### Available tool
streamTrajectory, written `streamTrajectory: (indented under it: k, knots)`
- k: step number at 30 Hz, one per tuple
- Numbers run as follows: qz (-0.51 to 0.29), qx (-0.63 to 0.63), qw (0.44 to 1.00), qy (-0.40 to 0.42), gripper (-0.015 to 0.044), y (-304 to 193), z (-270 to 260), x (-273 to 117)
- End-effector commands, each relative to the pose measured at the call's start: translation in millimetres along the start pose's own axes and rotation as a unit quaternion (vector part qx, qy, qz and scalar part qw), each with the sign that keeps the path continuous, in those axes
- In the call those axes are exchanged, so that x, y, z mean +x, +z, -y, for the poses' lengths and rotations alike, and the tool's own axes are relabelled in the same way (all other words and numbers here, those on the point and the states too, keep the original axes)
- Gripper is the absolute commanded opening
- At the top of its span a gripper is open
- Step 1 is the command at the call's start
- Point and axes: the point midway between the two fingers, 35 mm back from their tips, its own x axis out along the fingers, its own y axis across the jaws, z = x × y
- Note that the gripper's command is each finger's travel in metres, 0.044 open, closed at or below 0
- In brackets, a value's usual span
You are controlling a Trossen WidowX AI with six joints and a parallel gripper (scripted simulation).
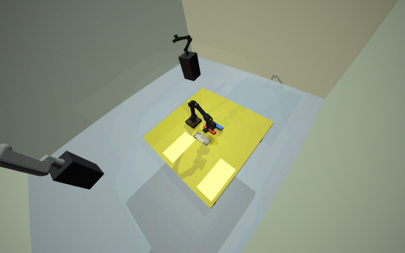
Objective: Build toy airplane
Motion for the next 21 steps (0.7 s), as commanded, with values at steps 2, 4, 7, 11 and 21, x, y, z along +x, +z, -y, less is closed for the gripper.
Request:
streamTrajectory:
  k: [2, 4, 7, 11, 21]
  knots:
    - [0.004, -0.006, 1.0, 0.0, 0.0, 2, 0, -17]
    - [0.004, -0.005, 1.0, 0.0, 0.0, 2, 0, -23]
    - [0.004, -0.004, 1.0, 0.0, 0.0, 3, 0, -32]
    - [0.004, -0.003, 1.0, 0.001, 0.0, 2, 0, -44]
    - [0.003, 0.0, 1.0, 0.001, 0.0, -2, 0, -76]
